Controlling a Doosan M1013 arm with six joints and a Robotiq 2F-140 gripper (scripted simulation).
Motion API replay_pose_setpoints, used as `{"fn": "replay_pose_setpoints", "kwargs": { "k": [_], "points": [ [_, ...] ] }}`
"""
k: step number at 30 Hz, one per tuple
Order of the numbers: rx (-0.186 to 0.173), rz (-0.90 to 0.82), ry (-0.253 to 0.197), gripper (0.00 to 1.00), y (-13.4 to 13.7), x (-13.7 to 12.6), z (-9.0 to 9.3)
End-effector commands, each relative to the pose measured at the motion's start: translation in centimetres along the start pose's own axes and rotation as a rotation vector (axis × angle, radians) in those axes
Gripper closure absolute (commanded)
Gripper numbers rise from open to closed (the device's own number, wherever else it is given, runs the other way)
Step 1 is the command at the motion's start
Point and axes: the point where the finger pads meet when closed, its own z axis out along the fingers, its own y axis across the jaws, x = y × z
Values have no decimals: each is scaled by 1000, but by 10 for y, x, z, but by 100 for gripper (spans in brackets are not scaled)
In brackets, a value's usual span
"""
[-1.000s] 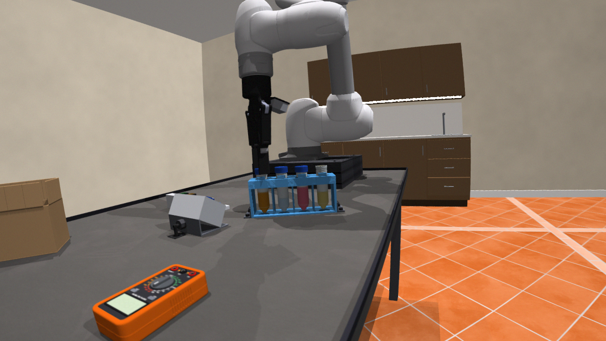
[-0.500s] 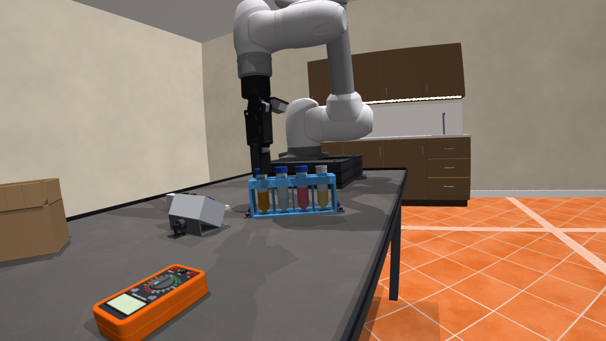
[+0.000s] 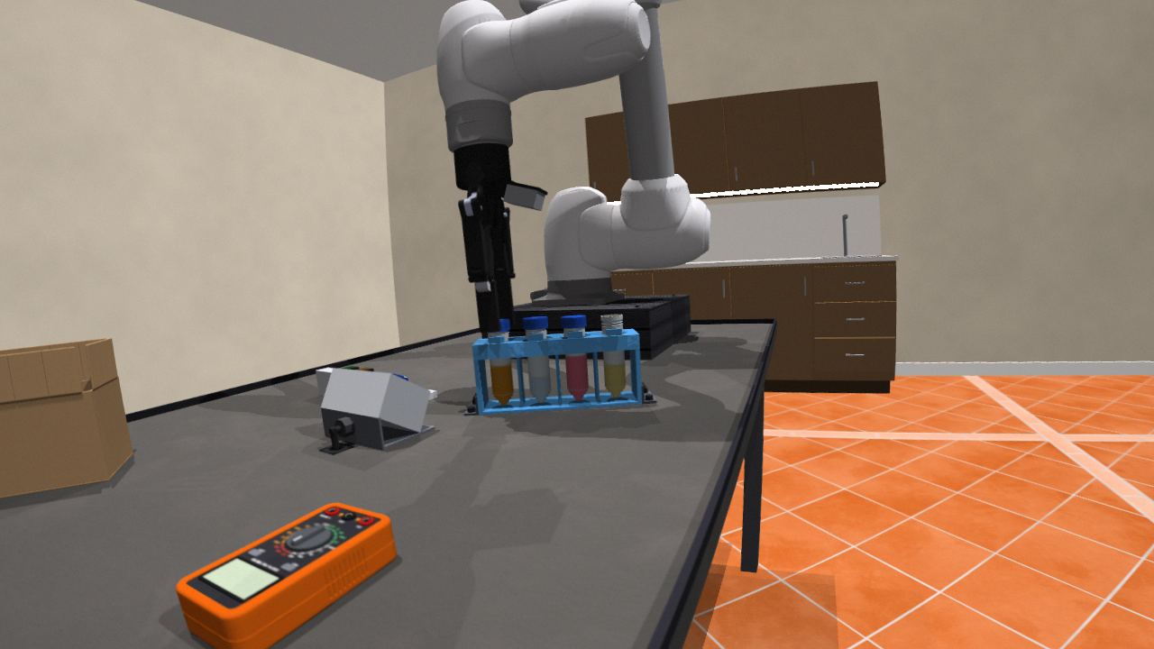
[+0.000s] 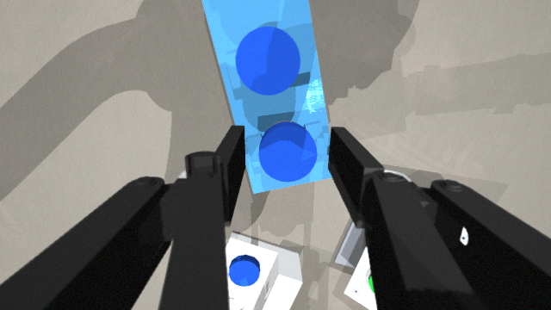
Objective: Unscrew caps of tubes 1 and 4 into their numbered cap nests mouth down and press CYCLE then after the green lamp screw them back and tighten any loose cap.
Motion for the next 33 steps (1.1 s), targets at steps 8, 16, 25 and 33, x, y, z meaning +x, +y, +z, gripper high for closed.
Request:
{"fn": "replay_pose_setpoints", "kwargs": {
  "k": [8, 16, 25, 33],
  "points": [
    [1, 293, -37, 59, 1, 0, -1],
    [1, 293, -37, 70, 1, 0, -1],
    [3, 193, -37, 70, 1, 0, -1],
    [9, -107, -36, 70, 1, 0, -1]
  ]
}}
